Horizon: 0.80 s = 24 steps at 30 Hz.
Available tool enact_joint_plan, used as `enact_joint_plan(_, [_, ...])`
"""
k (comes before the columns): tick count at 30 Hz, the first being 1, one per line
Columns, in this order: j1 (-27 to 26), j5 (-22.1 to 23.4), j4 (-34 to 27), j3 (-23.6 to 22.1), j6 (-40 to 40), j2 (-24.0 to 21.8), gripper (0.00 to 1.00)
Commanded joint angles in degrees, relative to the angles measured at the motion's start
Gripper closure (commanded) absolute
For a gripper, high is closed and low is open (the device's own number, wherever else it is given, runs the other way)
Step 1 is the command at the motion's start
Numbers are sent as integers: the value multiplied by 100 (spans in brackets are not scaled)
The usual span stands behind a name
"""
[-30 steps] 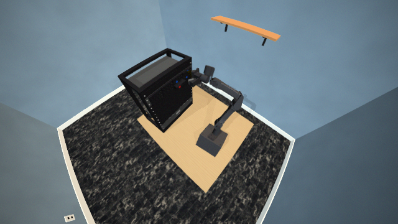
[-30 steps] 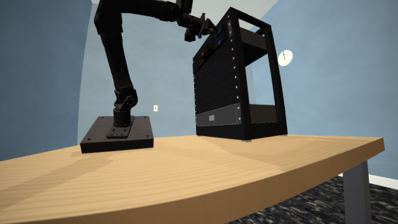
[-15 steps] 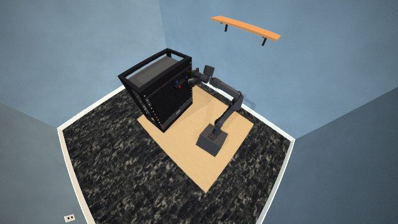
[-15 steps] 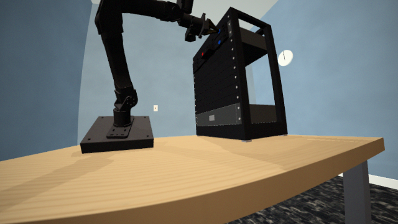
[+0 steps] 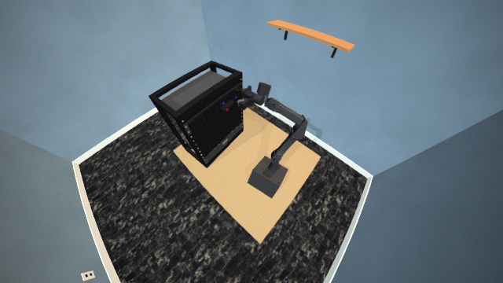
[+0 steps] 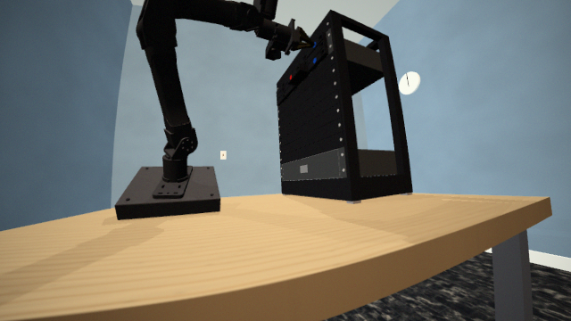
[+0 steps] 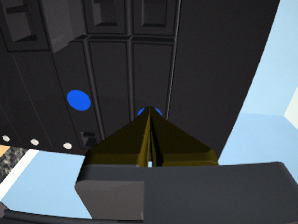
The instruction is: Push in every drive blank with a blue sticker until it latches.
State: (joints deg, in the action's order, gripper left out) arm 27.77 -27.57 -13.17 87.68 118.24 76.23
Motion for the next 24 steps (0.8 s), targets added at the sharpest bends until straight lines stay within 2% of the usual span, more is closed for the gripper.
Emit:
enact_joint_plan(1, [48, 313, 373, 201, -80, 165, 100])
enact_joint_plan(24, [28, 332, 388, 239, -80, 217, 100])
